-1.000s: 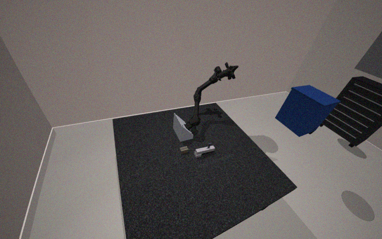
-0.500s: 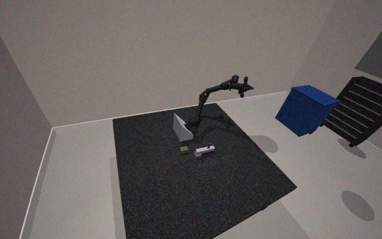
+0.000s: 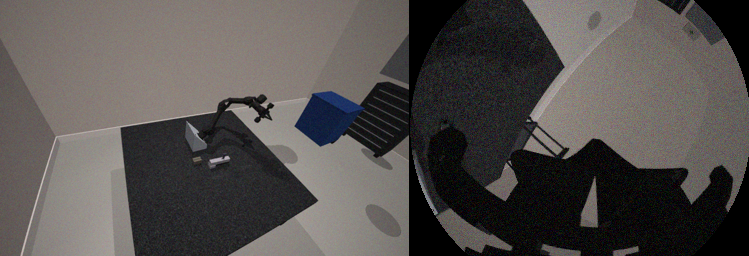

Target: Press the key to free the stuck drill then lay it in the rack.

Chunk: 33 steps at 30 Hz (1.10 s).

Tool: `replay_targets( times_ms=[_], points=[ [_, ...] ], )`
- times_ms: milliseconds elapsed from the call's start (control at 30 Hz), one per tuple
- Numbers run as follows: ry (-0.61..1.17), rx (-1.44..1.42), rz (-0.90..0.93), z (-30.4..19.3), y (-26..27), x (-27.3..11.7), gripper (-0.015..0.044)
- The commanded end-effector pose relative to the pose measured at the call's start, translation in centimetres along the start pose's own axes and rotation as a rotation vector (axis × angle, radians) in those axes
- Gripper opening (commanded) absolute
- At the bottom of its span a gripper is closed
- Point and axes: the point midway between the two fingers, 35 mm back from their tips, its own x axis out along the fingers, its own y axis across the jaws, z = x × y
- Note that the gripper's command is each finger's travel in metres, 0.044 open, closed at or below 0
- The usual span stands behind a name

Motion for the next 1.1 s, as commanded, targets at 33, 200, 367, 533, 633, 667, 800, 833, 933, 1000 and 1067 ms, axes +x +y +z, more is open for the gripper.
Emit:
replay_targets(
  times_ms=[33, 200, 367, 533, 633, 667, 800, 833, 933, 1000, 1067],
  points=[
    [0.076, 0.166, 0.226, -4.0, 6.3, 3.8, 0.0000],
    [0.178, 0.391, 0.464, -8.0, 13.4, 5.9, 0.0000],
    [0.312, 0.661, 0.697, -11.6, 20.6, 6.1, 0.0000],
    [0.493, 0.991, 0.927, -14.3, 27.8, 4.6, 0.0000],
    [0.630, 1.224, 1.060, -15.4, 31.8, 2.8, 0.0000],
    [0.679, 1.303, 1.100, -15.6, 33.0, 2.1, 0.0000],
    [0.898, 1.645, 1.252, -15.9, 37.1, -0.8, 0.0000],
    [0.968, 1.747, 1.290, -15.9, 38.0, -1.7, 0.0000],
    [1.025, 1.830, 1.318, -15.8, 38.6, -2.4, 0.0000],
    [1.025, 1.830, 1.318, -15.8, 38.6, -2.4, 0.0000],
    [1.025, 1.830, 1.318, -15.8, 38.6, -2.4, 0.0000]
  ],
)
